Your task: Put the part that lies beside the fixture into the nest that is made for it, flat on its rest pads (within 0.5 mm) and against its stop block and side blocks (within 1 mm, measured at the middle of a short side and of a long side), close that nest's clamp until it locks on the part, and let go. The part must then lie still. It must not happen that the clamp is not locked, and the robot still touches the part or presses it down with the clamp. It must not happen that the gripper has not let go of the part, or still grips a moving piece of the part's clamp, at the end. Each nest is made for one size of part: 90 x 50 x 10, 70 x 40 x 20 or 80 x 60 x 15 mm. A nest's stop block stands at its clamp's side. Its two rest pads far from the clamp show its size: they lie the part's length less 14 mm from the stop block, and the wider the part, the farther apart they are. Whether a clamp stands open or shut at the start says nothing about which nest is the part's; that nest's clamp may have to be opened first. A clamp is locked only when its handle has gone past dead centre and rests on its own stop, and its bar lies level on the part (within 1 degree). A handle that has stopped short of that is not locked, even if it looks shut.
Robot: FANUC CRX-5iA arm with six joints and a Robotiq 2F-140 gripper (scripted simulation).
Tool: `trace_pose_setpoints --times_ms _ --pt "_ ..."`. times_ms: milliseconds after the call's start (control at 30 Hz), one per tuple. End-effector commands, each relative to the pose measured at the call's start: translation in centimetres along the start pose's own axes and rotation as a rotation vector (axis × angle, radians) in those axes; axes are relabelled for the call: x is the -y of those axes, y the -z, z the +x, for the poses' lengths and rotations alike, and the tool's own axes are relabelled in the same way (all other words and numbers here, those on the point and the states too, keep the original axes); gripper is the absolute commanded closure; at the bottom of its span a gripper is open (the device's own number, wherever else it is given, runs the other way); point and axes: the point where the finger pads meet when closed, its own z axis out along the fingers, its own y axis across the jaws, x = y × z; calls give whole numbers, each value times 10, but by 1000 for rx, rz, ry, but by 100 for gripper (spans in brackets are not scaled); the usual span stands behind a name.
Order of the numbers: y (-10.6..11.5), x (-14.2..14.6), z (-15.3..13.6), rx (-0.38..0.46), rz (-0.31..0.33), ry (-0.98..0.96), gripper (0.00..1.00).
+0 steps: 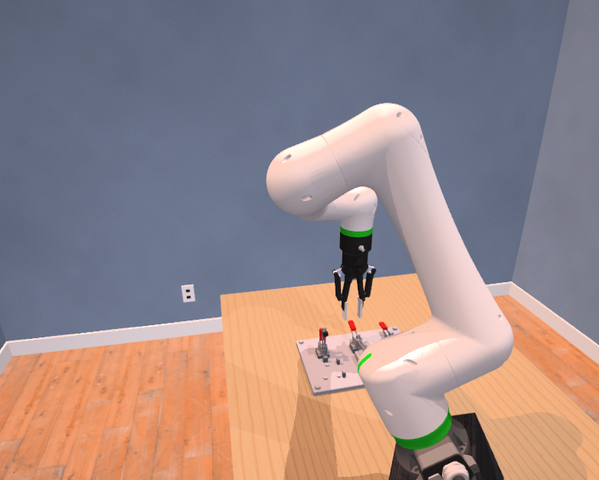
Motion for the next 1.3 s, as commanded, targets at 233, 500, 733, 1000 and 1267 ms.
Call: trace_pose_setpoints --times_ms 233,500,733,1000,1267 --pt "0 0 0 0 0 0 72" --pt "0 0 0 0 0 0 100" --pt "0 0 0 0 0 0 100" --pt "0 0 0 0 0 0 100" --pt "0 0 0 0 0 0 100"
